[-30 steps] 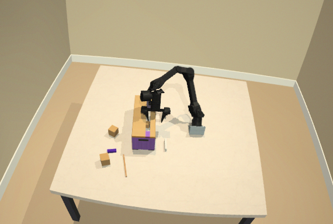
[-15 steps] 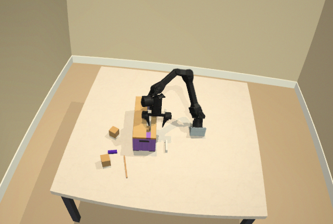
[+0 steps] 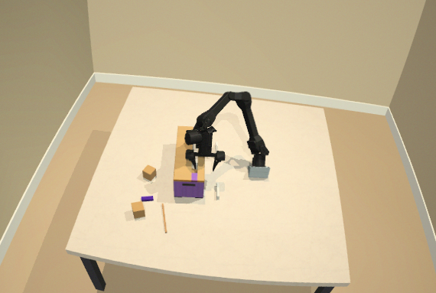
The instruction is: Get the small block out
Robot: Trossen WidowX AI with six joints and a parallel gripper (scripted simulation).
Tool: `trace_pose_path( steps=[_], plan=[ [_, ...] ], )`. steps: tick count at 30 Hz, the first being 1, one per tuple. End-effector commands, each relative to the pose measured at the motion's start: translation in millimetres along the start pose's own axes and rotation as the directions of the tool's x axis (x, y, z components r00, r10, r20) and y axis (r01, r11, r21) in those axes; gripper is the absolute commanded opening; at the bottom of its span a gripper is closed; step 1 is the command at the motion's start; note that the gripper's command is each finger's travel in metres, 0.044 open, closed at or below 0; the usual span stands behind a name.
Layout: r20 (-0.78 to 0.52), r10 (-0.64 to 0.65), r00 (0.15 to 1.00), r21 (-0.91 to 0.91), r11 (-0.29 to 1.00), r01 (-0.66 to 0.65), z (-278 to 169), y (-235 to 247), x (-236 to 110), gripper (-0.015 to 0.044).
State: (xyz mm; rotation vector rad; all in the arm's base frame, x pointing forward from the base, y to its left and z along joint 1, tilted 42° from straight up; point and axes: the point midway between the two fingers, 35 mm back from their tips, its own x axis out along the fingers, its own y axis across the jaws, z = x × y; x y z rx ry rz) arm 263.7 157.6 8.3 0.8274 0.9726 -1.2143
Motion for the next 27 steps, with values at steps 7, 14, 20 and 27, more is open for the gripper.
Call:
trace_pose_path(
  steps=[7,14,20,27],
  plan=[
    [-0.006,-0.001,1.000,0.004,1.000,0.001,-24,1,8,0.0400],
    [-0.007,-0.001,1.000,0.004,1.000,0.001,-35,1,12,0.0400],
    [-0.008,-0.002,1.000,-0.001,1.000,0.002,-39,1,-1,0.0400],
    [-0.009,-0.007,1.000,-0.016,1.000,0.007,-53,-4,-47,0.0400]
  ],
)
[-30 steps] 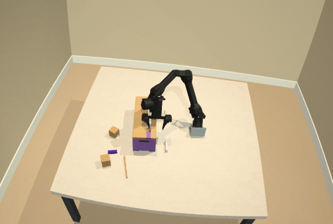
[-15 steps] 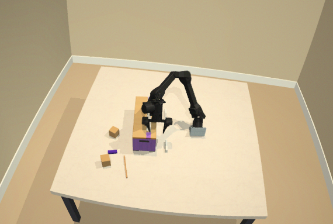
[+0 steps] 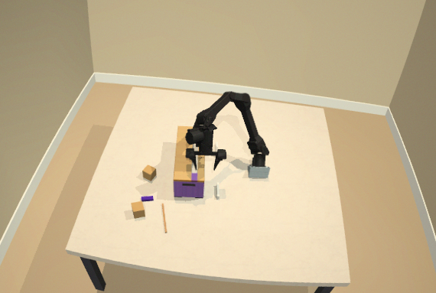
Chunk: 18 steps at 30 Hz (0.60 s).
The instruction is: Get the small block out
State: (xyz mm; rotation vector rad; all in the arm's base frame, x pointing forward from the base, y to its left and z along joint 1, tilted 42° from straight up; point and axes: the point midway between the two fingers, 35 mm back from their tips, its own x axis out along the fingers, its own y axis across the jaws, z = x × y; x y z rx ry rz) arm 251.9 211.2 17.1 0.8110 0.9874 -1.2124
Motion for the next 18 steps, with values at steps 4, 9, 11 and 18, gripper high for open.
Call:
trace_pose_path(
  steps=[4,9,11,18],
  plan=[
    [-0.008,0.002,1.000,0.001,1.000,-0.002,-6,-2,-18,0.0400],
    [0.000,-0.001,1.000,-0.006,1.000,0.001,-4,-3,-14,0.0400],
    [0.000,-0.001,1.000,-0.006,1.000,0.001,-4,-3,-14,0.0400],
    [0.002,0.006,1.000,-0.280,0.960,-0.005,-16,-7,-17,0.0295]
  ],
)
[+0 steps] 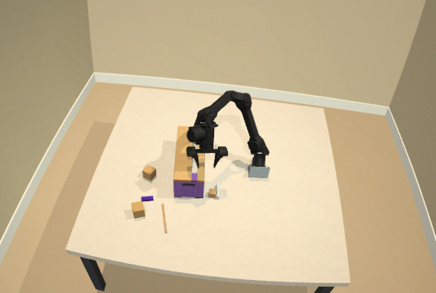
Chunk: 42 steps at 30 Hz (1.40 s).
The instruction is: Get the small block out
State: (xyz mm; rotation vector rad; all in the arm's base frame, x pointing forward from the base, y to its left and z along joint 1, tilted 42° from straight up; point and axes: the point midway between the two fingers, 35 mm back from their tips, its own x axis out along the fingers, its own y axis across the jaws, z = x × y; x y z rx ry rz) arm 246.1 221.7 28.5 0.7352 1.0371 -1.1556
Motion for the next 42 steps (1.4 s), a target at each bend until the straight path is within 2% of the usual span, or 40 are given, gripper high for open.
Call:
trace_pose_path(
  steps=[1,4,8,13,15,22,30,36,42],
  plan=[
    [0.013,0.012,1.000,-0.291,0.957,-0.007,-11,-3,-1,0.0285],
    [0.045,0.030,0.999,-0.580,0.814,0.001,-15,-5,0,0.0285],
    [0.086,0.058,0.995,-0.866,0.498,0.046,-20,-8,1,0.0285],
    [0.135,0.096,0.986,-0.991,-0.014,0.137,-26,-11,3,0.0285],
    [0.150,0.110,0.983,-0.976,-0.142,0.165,-28,-12,3,0.0285],
    [0.186,0.144,0.972,-0.832,-0.503,0.234,-33,-15,4,0.0285],
    [0.224,0.185,0.957,-0.509,-0.815,0.277,-39,-18,5,0.0285],
    [0.247,0.214,0.945,-0.200,-0.943,0.266,-43,-20,5,0.0285],
    [0.271,0.247,0.930,0.133,-0.967,0.218,-47,-22,5,0.0285]
  ],
)
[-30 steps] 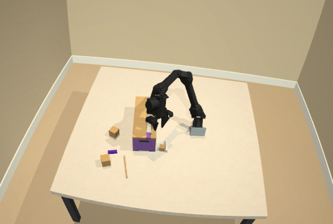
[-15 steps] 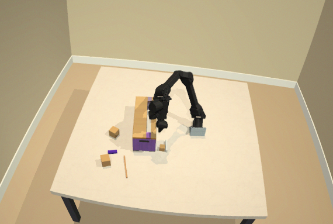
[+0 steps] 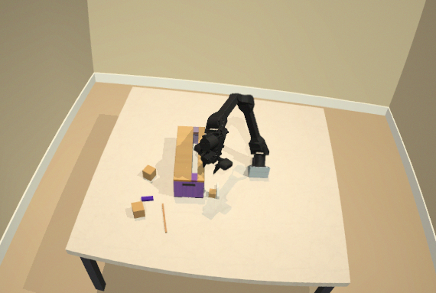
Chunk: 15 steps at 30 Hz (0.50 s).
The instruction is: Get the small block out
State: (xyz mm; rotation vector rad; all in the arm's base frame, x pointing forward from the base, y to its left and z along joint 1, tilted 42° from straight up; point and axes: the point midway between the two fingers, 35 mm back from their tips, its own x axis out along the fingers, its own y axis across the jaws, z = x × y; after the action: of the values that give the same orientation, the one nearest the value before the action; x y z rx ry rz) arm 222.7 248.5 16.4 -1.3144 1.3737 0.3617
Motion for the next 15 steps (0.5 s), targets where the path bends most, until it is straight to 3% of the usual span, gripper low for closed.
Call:
trace_pose_path(
  steps=[1,8,15],
  plan=[
    [-0.001,-0.130,0.992,-0.807,0.585,0.076,4,16,2,0.0285],
    [0.009,-0.177,0.984,-0.971,0.233,0.050,6,21,0,0.0285],
    [0.020,-0.221,0.975,-0.989,-0.149,-0.013,7,26,-1,0.0285]
  ],
)
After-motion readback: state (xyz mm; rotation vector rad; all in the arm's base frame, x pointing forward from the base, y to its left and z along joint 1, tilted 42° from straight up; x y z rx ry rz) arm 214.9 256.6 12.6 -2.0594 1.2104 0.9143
